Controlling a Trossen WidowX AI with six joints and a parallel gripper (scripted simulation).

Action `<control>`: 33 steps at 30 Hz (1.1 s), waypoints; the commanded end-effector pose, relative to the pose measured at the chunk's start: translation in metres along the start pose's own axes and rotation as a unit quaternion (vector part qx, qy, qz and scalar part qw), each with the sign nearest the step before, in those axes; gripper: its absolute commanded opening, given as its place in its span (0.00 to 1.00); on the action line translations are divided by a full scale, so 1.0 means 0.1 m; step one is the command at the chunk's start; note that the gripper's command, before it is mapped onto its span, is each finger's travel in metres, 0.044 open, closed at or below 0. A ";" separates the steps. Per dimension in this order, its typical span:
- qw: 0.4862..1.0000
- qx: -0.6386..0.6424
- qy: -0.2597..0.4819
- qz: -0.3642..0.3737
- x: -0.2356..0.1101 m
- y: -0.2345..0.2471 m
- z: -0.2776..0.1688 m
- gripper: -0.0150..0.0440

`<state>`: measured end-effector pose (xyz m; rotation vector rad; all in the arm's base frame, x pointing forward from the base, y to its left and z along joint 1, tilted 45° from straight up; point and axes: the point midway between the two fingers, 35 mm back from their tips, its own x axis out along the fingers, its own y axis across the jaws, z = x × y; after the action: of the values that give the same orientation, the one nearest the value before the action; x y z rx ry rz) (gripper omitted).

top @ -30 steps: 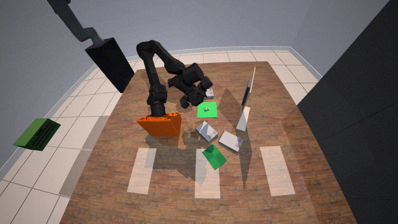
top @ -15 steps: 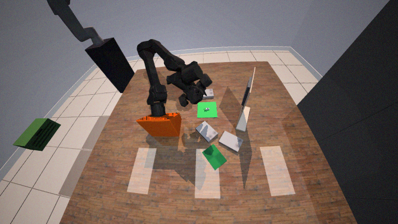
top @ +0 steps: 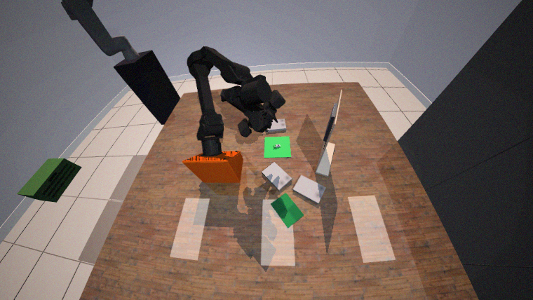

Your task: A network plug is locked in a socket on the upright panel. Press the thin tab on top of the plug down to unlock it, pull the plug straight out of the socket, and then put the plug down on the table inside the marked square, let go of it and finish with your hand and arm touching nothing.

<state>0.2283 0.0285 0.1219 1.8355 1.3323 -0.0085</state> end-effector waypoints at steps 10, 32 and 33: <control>1.000 -0.003 0.000 0.002 -0.32 0.21 -0.01 0.52; 1.000 -0.004 0.007 0.010 -0.60 0.38 -0.05 0.87; 1.000 -0.004 0.007 0.010 -0.60 0.38 -0.05 0.92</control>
<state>0.2294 -0.0170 0.1751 1.8520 1.3211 0.0193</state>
